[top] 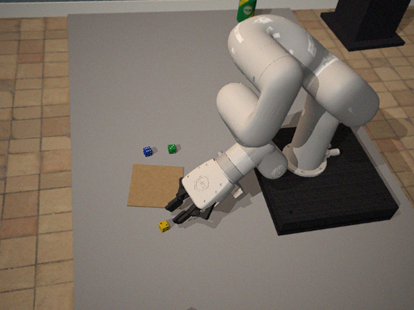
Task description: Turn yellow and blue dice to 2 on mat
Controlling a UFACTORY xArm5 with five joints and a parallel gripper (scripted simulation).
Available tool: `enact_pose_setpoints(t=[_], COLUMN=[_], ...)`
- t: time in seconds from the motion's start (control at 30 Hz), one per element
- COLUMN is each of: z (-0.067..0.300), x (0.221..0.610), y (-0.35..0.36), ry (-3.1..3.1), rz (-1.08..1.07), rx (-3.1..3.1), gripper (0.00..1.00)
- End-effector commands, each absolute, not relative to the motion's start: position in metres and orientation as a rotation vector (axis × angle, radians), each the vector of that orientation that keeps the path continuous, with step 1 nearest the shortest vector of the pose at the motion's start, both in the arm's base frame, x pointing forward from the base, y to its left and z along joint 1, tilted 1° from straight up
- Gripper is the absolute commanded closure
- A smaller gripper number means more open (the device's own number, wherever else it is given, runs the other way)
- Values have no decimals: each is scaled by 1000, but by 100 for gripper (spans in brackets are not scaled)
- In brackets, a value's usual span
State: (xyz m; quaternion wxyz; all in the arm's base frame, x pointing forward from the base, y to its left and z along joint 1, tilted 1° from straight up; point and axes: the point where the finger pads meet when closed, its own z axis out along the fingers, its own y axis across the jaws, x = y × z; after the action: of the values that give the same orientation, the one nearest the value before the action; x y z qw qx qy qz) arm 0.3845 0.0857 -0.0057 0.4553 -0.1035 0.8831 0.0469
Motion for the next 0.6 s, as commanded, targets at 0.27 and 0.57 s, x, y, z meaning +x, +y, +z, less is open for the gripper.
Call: enact_pose_setpoints(t=[0.27,0.57], z=[11,42], x=[382,382], y=[85,86], ry=[2177,2177], rz=[116,117], rx=[-255,-256], gripper=[64,64])
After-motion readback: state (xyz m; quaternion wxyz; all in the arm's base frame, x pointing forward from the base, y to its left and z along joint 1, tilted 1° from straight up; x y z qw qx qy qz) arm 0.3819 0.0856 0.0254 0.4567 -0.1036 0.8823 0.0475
